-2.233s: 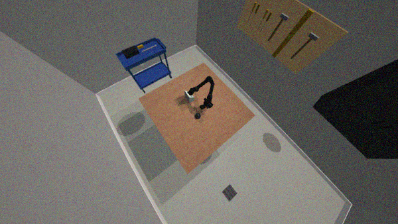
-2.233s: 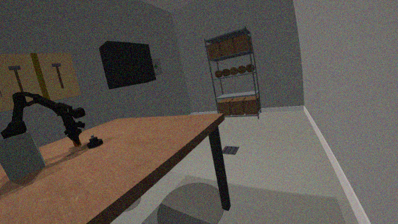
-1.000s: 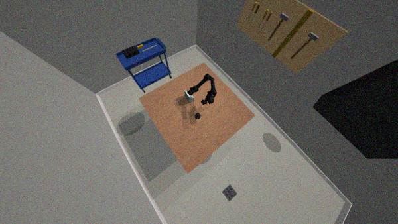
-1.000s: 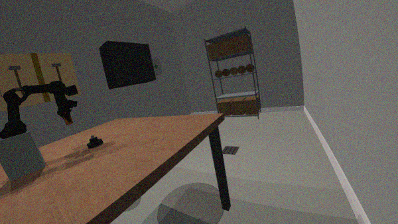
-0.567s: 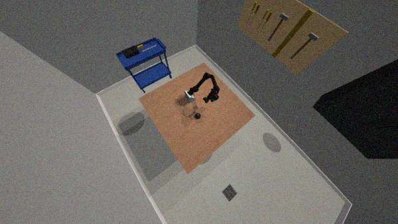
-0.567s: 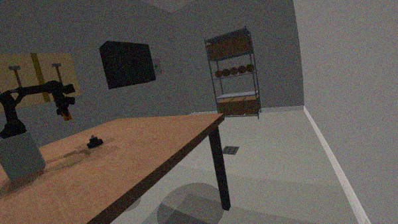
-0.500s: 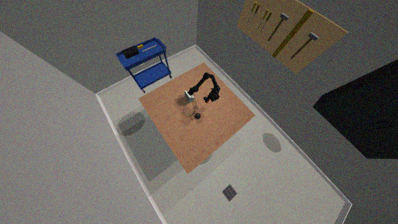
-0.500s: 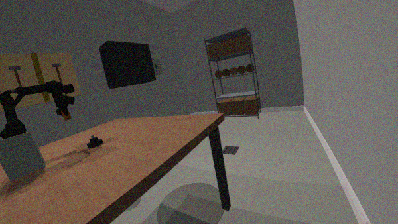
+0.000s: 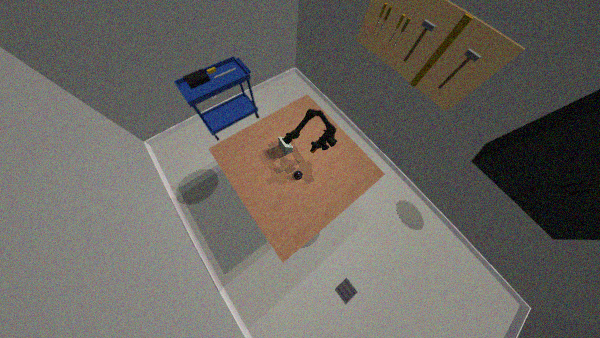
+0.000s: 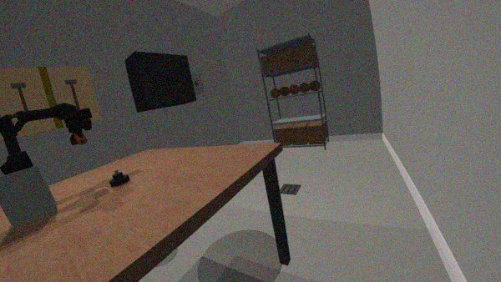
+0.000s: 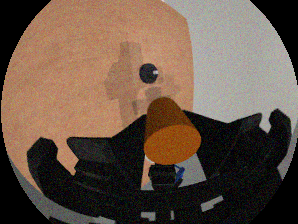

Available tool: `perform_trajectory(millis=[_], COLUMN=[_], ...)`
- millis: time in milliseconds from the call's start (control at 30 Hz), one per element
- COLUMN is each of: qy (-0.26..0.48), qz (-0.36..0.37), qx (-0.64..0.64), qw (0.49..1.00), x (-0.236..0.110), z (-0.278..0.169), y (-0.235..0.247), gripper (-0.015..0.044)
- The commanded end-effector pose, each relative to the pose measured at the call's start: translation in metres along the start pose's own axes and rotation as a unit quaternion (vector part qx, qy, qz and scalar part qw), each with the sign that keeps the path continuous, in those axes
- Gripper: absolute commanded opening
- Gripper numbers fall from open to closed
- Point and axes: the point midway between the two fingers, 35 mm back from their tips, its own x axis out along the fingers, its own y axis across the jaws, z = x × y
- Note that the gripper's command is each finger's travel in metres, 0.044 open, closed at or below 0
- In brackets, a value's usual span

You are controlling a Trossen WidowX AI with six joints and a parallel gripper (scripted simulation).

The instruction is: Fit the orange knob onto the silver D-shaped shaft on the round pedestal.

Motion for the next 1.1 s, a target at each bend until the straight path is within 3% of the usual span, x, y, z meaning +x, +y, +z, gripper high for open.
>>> perform_trajectory(millis=[0, 167, 767, 1067], qy=[-0.003, -0.003, -0.004, -0.005], qz=[-0.045, -0.094, -0.155, -0.136], qx=[0.002, 0.002, 0.003, 0.001], qw=[0.999, 0.996, 0.988, 0.991], x=[-0.0098, -0.0190, -0.0186, -0.0186], z=[-0.0003, -0.0004, -0.0005, 0.0000], y=[-0.0043, -0.0079, -0.0040, -0.0033], gripper=[0.0000, 0.0000, 0.0000, 0.0000])
